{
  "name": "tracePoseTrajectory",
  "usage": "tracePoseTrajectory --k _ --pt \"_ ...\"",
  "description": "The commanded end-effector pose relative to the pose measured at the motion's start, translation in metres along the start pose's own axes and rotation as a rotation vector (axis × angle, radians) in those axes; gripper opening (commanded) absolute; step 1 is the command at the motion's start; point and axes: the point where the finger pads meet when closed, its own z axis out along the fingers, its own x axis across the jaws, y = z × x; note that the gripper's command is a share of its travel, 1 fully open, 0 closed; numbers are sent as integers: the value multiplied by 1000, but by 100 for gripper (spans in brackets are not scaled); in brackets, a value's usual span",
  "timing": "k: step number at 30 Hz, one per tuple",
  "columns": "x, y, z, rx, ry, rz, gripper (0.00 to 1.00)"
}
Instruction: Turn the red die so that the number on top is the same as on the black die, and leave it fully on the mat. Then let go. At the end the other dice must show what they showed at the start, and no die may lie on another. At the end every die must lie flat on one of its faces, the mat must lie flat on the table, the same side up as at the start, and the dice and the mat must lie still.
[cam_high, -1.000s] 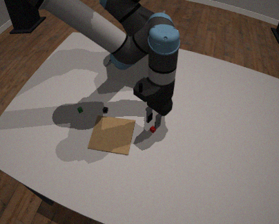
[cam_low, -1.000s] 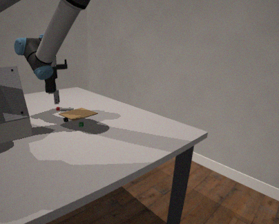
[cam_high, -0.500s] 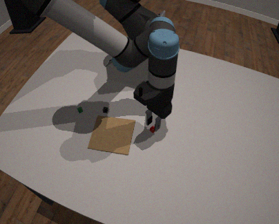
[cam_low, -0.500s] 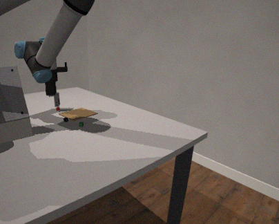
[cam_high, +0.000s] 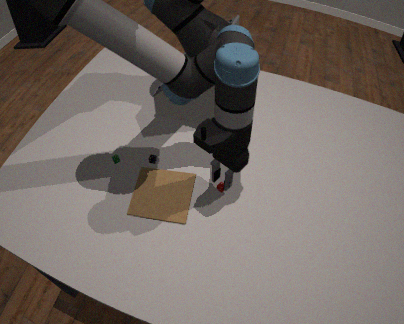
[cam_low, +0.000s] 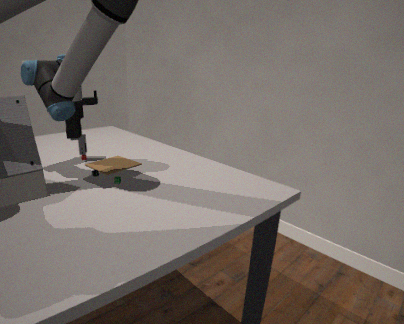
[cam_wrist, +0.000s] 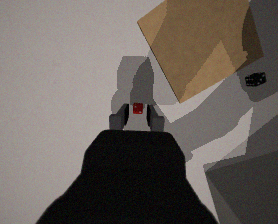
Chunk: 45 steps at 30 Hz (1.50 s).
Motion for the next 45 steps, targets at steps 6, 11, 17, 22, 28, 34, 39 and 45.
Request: tracePoseTrajectory --k 6,11,17,22,28,34,39,45 --pt "0 0 0 1 -1 0 64" --pt "0 0 0 1 -1 0 64" --pt "0 0 0 1 -1 0 64" --pt "0 0 0 1 -1 0 64" --pt "0 0 0 1 -1 0 64" --pt "0 0 2 1 -1 0 64" --pt "0 0 5 1 -1 0 64" --pt "0 0 13 1 -1 0 64"
